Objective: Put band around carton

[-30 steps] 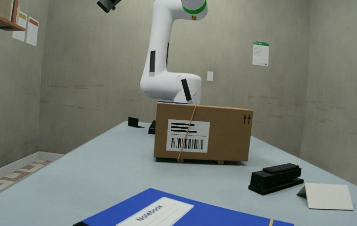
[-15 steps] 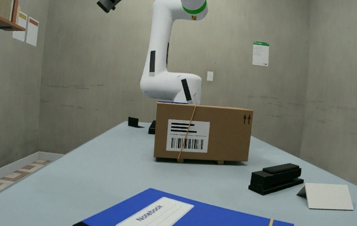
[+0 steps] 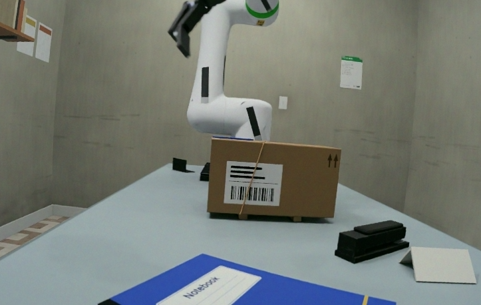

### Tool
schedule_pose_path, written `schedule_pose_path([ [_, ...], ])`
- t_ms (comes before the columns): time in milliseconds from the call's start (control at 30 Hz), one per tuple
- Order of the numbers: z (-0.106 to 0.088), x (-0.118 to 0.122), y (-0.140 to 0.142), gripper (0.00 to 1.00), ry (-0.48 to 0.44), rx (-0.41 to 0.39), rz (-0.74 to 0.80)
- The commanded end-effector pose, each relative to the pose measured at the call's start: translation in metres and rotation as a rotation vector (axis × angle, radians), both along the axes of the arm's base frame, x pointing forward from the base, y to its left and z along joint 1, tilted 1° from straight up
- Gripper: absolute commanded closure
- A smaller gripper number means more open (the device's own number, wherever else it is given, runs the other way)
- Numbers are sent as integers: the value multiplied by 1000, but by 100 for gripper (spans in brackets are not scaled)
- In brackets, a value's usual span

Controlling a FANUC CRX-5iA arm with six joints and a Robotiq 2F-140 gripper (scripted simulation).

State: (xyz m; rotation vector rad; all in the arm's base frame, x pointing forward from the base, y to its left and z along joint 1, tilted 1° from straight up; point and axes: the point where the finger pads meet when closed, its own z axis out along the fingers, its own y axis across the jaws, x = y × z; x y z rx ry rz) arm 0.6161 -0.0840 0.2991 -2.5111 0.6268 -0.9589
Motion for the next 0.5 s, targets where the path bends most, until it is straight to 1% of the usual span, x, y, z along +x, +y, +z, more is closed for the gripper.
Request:
schedule_pose_path([
  [0, -33, -29, 44, 0, 157, -70, 133],
  [33, -39, -36, 50, 0, 185, -85, 157],
  [100, -39, -36, 50, 0, 185, -85, 157],
  [133, -53, -57, 65, 0, 266, -130, 226],
  [333, -74, -100, 85, 0, 421, -226, 349],
  [467, -82, -132, 92, 0, 528, -301, 430],
])
